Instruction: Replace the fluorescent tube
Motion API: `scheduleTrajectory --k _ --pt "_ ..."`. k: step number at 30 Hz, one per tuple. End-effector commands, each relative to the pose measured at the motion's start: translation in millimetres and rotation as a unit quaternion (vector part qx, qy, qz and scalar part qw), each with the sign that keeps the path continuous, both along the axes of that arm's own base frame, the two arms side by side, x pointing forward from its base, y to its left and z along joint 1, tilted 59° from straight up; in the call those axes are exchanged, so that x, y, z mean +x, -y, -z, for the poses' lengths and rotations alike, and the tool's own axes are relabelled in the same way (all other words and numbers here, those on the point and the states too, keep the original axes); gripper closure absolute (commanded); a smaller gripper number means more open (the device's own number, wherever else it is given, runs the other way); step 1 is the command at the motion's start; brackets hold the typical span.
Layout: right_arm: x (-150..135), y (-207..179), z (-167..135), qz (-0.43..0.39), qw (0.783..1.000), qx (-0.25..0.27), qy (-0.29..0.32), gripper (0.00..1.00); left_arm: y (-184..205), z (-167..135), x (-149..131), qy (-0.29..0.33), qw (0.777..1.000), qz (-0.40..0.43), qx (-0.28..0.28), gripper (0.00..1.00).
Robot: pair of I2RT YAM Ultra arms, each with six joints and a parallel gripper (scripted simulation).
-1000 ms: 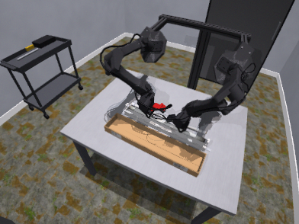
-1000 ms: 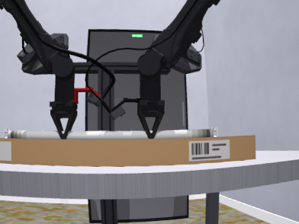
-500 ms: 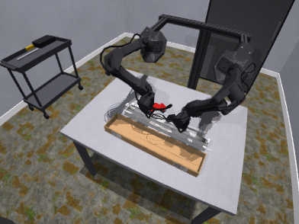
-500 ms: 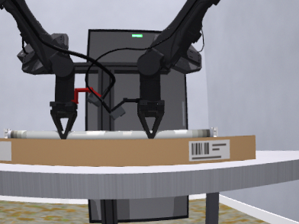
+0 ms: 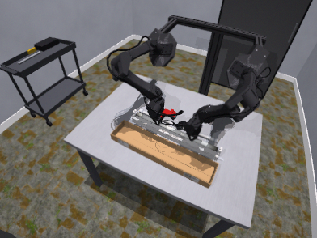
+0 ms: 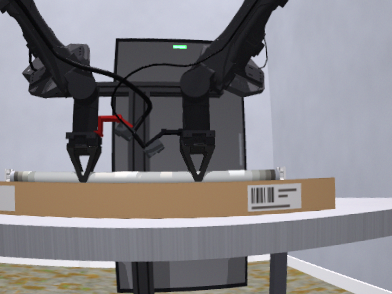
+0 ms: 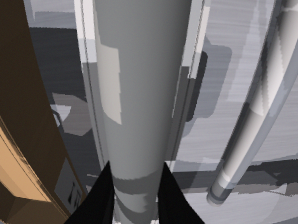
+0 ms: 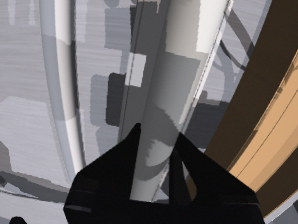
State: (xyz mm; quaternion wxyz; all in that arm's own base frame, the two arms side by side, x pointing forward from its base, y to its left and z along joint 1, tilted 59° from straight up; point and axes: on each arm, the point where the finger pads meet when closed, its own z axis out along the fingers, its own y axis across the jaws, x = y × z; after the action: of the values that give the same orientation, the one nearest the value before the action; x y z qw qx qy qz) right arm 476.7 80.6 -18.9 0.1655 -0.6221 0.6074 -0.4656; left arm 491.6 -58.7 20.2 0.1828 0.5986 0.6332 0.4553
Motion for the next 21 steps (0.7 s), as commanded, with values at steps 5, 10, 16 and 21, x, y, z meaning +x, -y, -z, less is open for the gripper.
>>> scheduleTrajectory --k 5,10,16,21 --pt "-15.9 -10.5 12.5 -0.027 0.999 -0.025 0.008 0.89 8.6 7.3 -14.4 0.012 0.999 0.02 0.034 0.89" --pt "-22.0 -7.5 19.2 -0.027 0.999 -0.03 -0.005 0.89 6.8 9.9 -19.3 0.004 0.999 0.02 0.037 0.89" --pt "-16.6 -10.2 11.0 -0.045 0.997 -0.031 0.052 0.89 8.3 10.2 -16.1 0.051 0.997 0.036 0.044 0.89" --pt "-17.5 -9.0 13.0 -0.054 0.996 -0.035 0.065 0.89 7.3 12.6 -17.2 0.063 0.996 0.043 0.049 0.89"
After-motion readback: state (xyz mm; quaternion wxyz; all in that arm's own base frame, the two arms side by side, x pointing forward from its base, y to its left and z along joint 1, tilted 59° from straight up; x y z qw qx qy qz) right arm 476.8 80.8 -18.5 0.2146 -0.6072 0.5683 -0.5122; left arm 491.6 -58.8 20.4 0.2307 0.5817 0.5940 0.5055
